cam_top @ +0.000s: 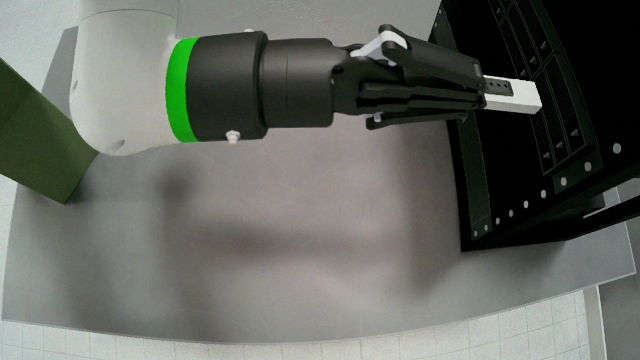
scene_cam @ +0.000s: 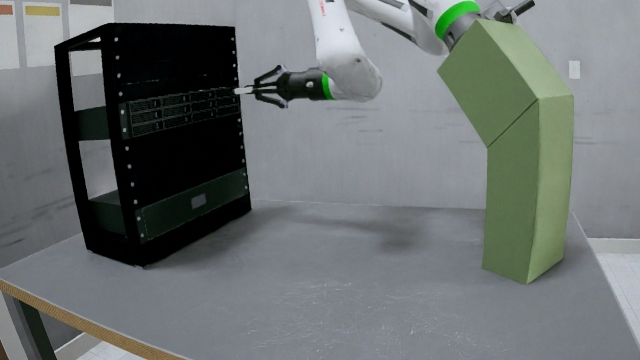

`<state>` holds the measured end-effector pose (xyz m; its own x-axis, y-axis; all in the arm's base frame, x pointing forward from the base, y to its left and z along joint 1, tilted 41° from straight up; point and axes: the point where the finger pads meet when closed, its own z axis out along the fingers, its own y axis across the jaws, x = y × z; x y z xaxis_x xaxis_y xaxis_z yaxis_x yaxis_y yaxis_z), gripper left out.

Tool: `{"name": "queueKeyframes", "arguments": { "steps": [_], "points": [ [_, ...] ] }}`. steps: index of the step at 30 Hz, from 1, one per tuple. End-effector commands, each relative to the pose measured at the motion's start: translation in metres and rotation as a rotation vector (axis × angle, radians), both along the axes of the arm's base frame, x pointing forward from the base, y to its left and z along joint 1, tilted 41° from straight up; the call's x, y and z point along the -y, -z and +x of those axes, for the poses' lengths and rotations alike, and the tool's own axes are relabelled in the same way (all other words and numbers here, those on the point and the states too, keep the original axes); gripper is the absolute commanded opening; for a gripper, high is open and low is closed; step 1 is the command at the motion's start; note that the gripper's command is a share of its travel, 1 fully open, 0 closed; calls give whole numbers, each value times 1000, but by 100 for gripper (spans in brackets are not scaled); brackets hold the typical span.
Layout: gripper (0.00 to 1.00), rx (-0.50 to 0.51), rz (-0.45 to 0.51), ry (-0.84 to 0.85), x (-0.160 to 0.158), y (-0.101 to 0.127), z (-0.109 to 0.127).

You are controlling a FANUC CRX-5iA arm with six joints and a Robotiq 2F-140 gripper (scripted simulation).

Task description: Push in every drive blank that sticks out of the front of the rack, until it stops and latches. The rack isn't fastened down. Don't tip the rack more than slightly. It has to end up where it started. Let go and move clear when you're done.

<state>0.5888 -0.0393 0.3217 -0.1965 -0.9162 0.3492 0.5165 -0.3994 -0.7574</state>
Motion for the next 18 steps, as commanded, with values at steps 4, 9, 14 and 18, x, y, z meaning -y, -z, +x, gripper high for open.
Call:
{"name": "queueKeyframes", "arguments": {
  "steps": [4, 9, 14, 18],
  "points": [
    [10, 1, 0, 0, 0, -4, 5],
    [10, 1, 0, 0, 0, -5, 6],
    [10, 1, 0, 0, 0, -5, 6],
    [10, 1, 0, 0, -1, -7, 9]
  ]
}}
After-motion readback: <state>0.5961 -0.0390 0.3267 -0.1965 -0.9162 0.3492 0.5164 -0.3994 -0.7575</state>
